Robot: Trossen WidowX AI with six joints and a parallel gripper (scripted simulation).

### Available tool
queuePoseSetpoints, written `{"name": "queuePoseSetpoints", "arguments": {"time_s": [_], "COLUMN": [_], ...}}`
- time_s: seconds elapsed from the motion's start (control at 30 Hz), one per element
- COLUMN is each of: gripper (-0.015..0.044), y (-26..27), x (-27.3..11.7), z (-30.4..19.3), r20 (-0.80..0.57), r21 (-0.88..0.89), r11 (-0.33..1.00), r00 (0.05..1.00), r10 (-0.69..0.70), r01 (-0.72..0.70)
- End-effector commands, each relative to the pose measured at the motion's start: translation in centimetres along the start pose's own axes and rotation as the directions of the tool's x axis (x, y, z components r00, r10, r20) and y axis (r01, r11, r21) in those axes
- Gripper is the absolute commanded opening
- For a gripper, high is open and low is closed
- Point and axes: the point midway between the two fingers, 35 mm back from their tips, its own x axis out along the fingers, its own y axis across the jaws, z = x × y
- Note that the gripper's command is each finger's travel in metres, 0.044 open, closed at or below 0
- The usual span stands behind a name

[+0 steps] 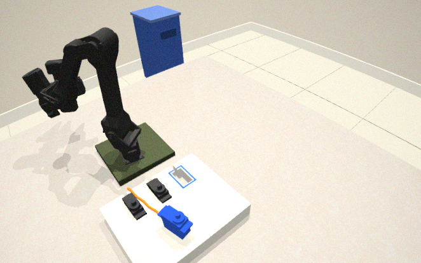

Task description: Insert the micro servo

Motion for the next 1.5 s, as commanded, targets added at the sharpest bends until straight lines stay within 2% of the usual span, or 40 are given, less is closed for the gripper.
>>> {"name": "queuePoseSetpoints", "arguments": {"time_s": [0.0, 0.2, 0.4, 0.93, 1.47], "gripper": [0.0426, 0.044, 0.044, 0.044, 0.044], "y": [0.0, -0.2, -0.6, -1.7, -3.2], "x": [0.0, -1.0, -3.2, -9.3, -18.7], "z": [-0.1, -1.5, -4.4, -9.7, -13.6], "r20": [-0.003, -0.067, -0.187, -0.446, -0.677], "r21": [-0.002, -0.056, -0.193, -0.43, -0.614], "r11": [1.0, 0.998, 0.981, 0.9, 0.72], "r00": [1.0, 0.998, 0.981, 0.884, 0.686], "r10": [0.0, -0.015, -0.048, -0.141, -0.268], "r01": [0.0, 0.011, 0.011, -0.073, -0.325]}}
